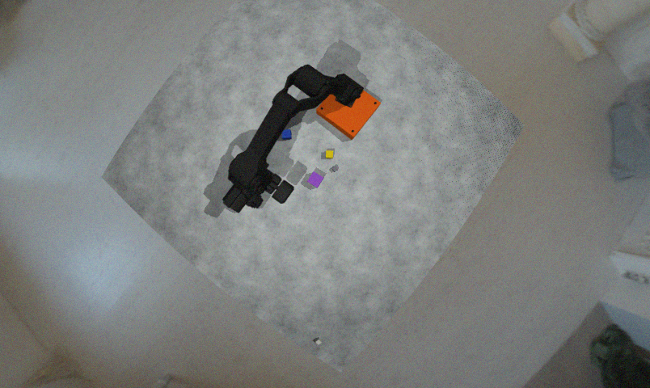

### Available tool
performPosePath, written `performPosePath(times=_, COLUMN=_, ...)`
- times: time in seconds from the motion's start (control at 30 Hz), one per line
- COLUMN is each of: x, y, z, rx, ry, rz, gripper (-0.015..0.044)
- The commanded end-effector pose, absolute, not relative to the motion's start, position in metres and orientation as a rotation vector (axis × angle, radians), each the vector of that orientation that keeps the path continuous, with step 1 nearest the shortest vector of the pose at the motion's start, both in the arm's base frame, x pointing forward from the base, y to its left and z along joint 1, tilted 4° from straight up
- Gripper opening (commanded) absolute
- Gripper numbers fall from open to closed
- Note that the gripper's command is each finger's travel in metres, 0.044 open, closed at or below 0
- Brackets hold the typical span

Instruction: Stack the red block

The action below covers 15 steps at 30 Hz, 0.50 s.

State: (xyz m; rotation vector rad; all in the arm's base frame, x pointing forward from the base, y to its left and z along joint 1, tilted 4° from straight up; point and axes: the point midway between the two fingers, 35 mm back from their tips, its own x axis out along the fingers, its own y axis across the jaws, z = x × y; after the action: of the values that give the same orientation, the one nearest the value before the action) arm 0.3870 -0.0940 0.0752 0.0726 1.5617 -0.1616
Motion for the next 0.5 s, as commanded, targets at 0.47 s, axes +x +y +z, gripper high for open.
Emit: performPosePath(times=0.47, x=0.388, y=-0.097, z=0.046, rx=0.066, ry=1.558, rz=-0.164, gripper=0.0)
